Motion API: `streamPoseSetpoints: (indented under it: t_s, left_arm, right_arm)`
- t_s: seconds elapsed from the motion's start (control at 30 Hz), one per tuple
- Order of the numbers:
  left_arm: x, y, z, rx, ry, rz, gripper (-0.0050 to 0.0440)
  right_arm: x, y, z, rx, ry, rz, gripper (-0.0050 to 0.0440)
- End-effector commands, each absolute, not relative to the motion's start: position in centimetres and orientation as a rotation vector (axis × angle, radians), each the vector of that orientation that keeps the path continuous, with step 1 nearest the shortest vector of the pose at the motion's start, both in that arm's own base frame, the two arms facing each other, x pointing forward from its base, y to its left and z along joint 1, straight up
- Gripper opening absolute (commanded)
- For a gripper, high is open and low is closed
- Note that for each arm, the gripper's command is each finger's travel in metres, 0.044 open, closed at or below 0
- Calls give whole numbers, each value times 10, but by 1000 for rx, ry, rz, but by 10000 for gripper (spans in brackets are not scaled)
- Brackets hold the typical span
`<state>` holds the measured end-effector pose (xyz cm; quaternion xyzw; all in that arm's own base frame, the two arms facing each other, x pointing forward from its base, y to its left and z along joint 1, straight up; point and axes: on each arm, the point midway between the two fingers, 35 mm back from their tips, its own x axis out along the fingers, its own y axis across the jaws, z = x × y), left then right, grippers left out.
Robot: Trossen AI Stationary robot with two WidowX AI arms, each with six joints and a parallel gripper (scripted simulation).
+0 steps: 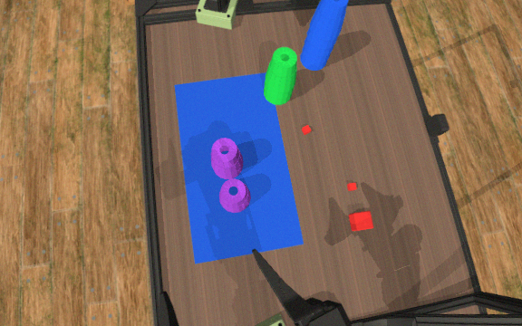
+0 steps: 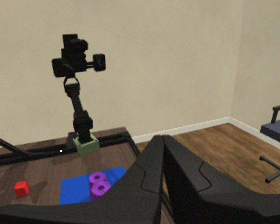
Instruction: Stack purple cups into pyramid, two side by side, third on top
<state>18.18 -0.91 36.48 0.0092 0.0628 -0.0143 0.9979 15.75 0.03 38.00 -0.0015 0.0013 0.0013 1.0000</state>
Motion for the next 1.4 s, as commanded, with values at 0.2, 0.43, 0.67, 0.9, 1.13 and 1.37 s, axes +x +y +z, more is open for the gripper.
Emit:
streamPoseSetpoints:
  t_s: [0.2, 0.43, 0.67, 0.9, 1.13, 1.37]
  left_arm:
    - [167, -4, 367, -42, 89, -6, 440]
    - [209, -29, 316, -134, 379, 5, 440]
    - [234, -70, 242, -114, 706, 105, 440]
    - [231, -109, 180, 55, 877, 256, 440]
    - [219, -132, 146, 229, 880, 353, 440]
    - [200, -163, 112, 471, 726, 428, 440]
  right_arm:
    - [157, 0, 381, 0, 0, 0, 0]
    - [157, 0, 381, 0, 0, 0, 0]
    - [157, 0, 381, 0, 0, 0, 0]
    - [157, 0, 381, 0, 0, 0, 0]
    - [157, 0, 381, 0, 0, 0, 0]
    - [157, 0, 381, 0, 0, 0, 0]
